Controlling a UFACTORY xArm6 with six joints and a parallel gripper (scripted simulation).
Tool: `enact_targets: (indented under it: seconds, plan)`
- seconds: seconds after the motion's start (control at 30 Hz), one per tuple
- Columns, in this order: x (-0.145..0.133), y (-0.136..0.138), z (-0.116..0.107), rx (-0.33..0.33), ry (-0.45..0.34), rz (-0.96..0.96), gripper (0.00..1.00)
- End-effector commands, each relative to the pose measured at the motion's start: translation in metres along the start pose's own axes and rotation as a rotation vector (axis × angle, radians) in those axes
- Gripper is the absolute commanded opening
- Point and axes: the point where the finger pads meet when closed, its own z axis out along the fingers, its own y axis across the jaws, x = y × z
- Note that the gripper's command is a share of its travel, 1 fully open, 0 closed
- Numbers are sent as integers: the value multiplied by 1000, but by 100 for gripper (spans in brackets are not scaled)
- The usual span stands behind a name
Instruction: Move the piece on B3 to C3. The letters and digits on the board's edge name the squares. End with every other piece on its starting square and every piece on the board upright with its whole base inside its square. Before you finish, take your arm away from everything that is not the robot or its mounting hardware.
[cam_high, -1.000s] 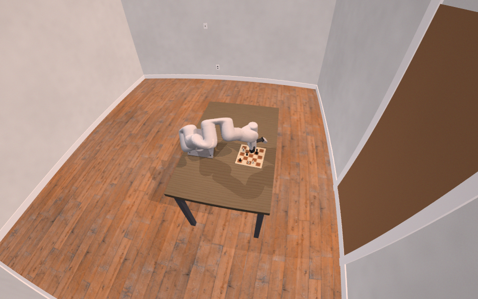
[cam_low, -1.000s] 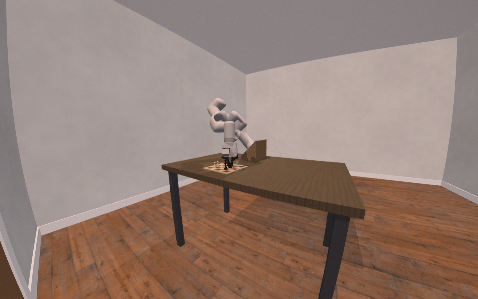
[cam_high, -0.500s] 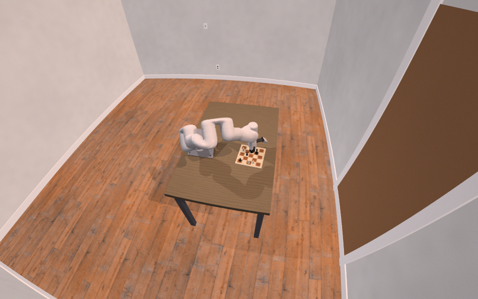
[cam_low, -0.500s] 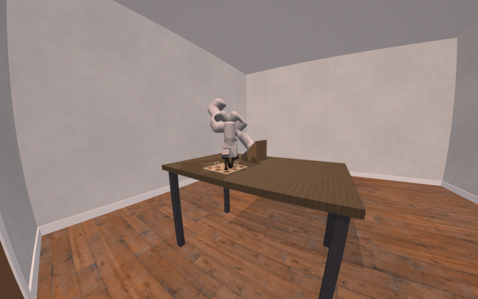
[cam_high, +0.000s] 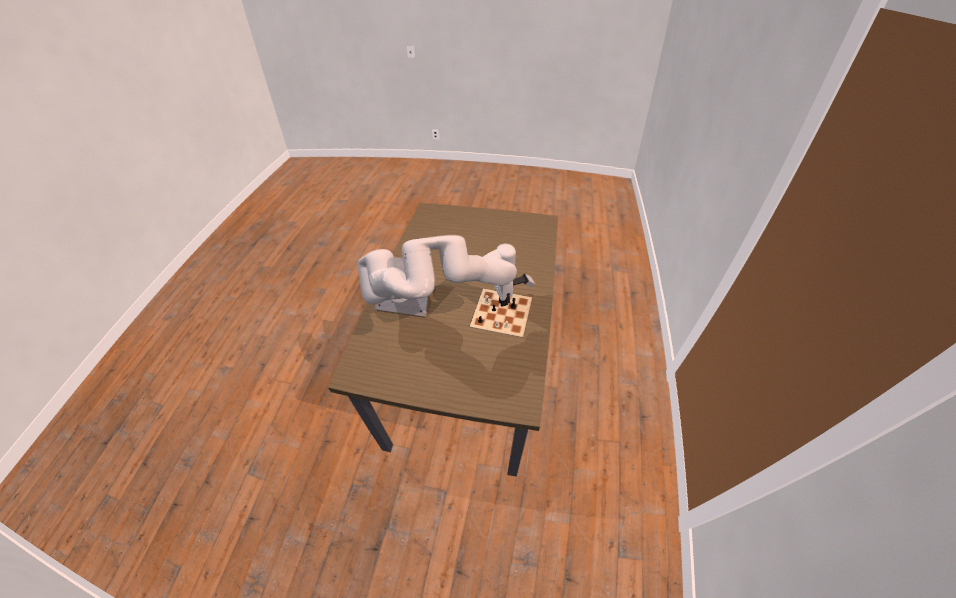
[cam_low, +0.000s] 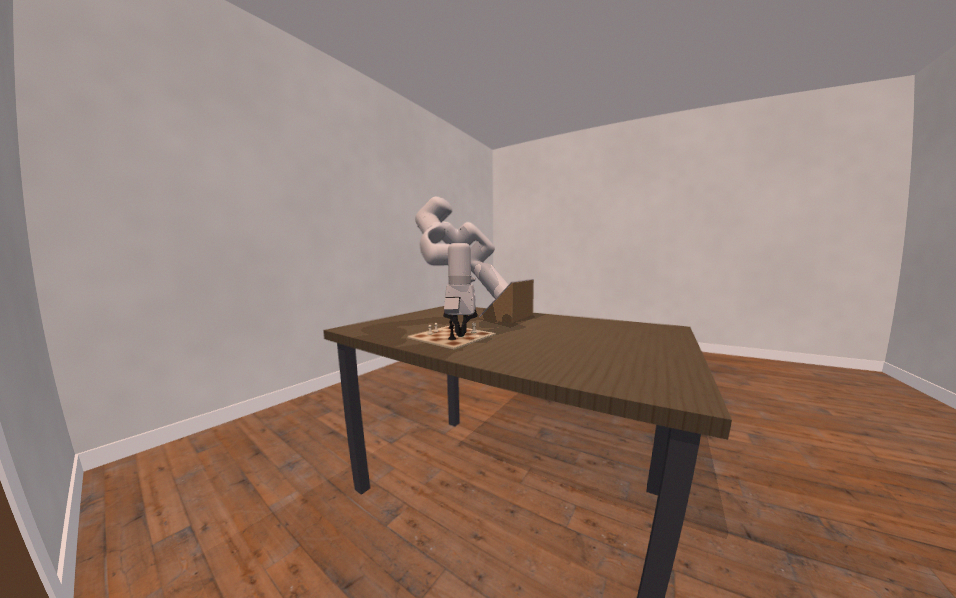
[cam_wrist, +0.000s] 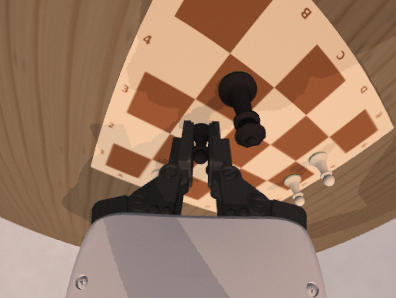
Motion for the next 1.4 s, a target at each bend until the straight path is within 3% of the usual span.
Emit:
enact_targets:
  seconds: [0.0,0.2,0.6,1.07,1.2,1.33,1.37]
  plan:
    - [0,0,-3,-1,0,0,0]
    - [0,0,-19,-1,0,0,0]
    - [0,0,-96,-1,0,0,0]
    - [-1,1,-100,-1,0,20,0]
    - [-8,18,-101,0,0,285,0]
    - [-13,27,-101,0,-1,353,0]
    - [-15,31,-101,0,-1,474,0]
